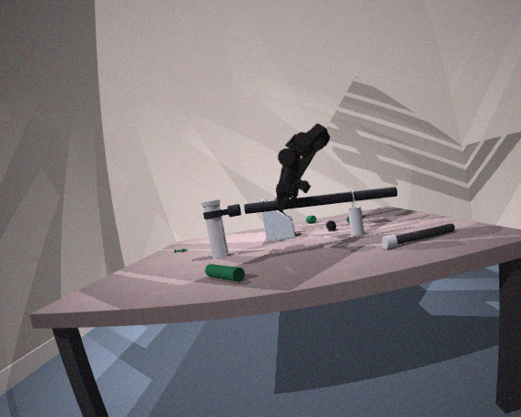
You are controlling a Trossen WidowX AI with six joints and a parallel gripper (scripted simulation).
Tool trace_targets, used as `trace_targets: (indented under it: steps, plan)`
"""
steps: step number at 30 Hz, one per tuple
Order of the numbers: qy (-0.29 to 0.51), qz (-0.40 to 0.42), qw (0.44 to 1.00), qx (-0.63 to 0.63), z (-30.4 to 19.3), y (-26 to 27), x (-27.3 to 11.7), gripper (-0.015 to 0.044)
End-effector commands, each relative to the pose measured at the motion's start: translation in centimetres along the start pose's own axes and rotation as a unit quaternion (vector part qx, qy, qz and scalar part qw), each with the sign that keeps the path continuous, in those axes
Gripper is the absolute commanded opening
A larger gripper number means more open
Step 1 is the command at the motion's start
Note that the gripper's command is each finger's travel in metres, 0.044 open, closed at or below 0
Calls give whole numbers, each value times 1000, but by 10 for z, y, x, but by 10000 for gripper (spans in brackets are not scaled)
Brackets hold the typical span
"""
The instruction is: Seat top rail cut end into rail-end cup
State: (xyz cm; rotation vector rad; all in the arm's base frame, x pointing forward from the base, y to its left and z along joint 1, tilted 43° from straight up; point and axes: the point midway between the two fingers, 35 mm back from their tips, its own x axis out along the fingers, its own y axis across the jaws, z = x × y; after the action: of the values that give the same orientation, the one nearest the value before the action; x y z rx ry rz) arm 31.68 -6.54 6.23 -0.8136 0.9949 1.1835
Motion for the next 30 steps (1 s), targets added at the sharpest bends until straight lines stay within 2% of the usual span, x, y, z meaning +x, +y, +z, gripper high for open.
trace_targets:
  steps: [1,30]
  plan:
    - [4,-5,1000,3,-7,-3,-5,0]
    - [-1,1,1000,-2,-24,-1,6,0]
